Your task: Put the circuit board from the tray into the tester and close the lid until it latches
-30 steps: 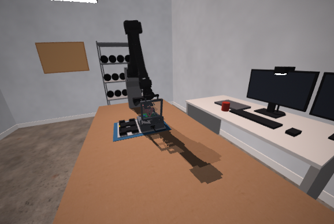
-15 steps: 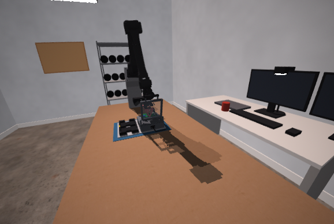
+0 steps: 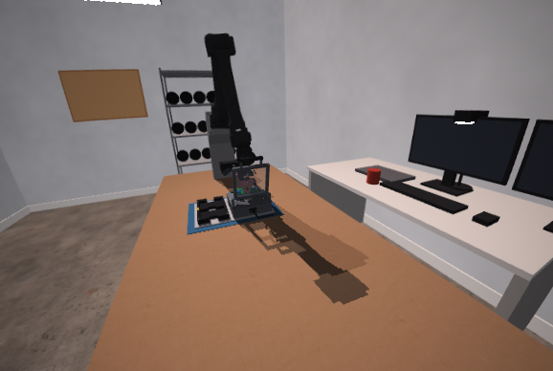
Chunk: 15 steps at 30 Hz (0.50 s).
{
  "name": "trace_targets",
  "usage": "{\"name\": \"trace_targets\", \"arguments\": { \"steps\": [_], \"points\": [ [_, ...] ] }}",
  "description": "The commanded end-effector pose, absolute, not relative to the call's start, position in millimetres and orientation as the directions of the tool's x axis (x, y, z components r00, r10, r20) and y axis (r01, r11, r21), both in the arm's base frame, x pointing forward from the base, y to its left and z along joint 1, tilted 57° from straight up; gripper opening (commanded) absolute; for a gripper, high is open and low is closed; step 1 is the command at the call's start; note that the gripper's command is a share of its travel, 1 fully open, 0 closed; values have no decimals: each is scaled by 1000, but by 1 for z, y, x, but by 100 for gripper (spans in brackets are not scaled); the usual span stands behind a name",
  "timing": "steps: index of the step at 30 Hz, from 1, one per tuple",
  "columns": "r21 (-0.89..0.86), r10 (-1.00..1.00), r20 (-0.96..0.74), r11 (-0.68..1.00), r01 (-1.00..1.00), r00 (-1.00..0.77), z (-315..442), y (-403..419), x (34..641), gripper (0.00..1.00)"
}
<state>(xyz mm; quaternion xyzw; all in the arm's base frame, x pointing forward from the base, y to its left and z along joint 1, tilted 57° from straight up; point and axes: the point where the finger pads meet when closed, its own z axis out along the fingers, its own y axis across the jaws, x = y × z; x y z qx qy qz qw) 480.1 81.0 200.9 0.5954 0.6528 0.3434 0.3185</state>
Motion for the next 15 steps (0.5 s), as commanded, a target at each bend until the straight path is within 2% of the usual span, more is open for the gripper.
{"name": "trace_targets", "arguments": {
  "steps": [1, 15],
  "points": [
    [852, 996, -12, 58, 520, -92, 228, 83, 481, 72],
    [852, 995, -9, 58, 520, -96, 230, 86, 481, 72]
  ]
}}
